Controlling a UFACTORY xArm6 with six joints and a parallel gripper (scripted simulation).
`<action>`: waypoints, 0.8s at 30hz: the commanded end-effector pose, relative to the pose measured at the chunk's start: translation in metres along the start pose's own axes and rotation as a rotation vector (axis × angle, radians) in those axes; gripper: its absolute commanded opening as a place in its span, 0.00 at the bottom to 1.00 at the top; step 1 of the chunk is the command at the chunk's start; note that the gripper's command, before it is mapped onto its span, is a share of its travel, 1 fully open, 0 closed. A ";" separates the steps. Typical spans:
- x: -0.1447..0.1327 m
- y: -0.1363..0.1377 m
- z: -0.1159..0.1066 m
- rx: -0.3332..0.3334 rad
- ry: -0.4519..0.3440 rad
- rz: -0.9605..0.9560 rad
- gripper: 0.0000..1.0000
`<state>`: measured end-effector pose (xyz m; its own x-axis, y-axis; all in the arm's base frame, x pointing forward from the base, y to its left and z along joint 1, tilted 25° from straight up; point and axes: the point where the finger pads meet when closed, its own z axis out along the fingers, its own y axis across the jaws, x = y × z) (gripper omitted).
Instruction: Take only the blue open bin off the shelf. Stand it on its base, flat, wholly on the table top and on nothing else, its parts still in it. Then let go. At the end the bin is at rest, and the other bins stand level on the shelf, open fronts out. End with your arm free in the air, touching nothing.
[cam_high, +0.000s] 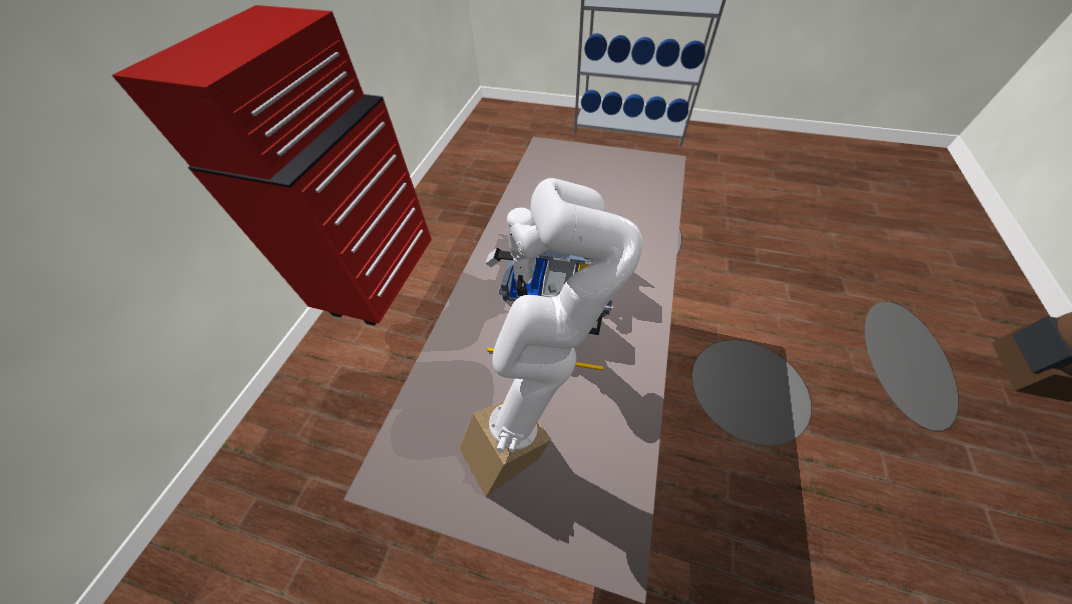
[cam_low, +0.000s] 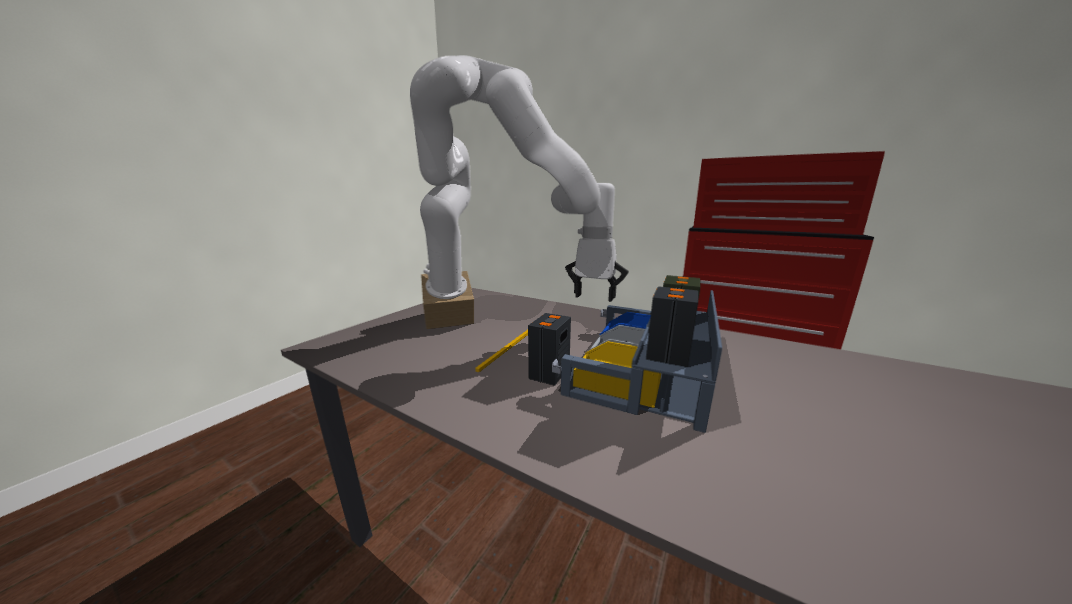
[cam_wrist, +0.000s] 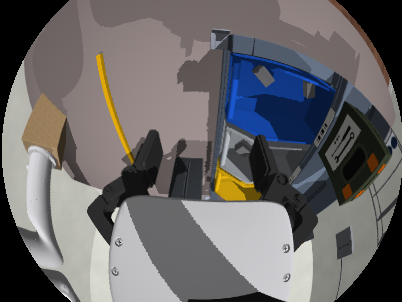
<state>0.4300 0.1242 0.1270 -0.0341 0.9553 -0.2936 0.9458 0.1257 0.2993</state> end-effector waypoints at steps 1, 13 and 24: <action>0.016 0.033 0.001 -0.001 0.000 0.001 1.00; 0.019 0.041 0.001 -0.002 0.000 0.001 1.00; 0.026 0.054 0.001 -0.002 0.000 0.001 1.00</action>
<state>0.4782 0.1538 0.1330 -0.0337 0.9550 -0.2945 0.9463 0.1253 0.2979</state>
